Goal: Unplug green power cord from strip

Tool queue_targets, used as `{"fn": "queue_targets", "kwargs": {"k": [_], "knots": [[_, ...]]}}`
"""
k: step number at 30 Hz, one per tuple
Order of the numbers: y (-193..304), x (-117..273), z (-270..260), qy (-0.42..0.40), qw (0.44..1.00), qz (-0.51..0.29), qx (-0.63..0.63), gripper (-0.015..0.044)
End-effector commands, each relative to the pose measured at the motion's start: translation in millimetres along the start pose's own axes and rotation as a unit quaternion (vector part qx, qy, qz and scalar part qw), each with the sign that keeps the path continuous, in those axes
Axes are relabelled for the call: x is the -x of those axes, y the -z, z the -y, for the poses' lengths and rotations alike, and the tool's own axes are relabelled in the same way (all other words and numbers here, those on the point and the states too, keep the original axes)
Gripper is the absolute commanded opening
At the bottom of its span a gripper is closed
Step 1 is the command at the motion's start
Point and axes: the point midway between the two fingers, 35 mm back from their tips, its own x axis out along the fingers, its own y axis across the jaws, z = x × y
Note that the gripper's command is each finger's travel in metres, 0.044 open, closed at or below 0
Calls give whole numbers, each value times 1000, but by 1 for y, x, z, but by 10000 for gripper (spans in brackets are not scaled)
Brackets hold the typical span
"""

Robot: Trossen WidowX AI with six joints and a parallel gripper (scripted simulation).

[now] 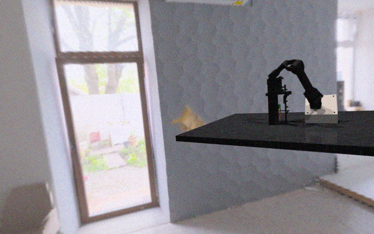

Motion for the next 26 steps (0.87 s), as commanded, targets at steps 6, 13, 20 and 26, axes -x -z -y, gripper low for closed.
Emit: {"fn": "queue_targets", "kwargs": {"k": [6, 13, 20, 26], "knots": [[-50, 10, 1, 0, 1000, 1, -5, 440], [-50, 10, 1, 0, 1000, 1, -5, 440], [-50, 10, 1, 0, 1000, 1, -5, 440], [-50, 10, 1, 0, 1000, 1, -5, 440]]}}
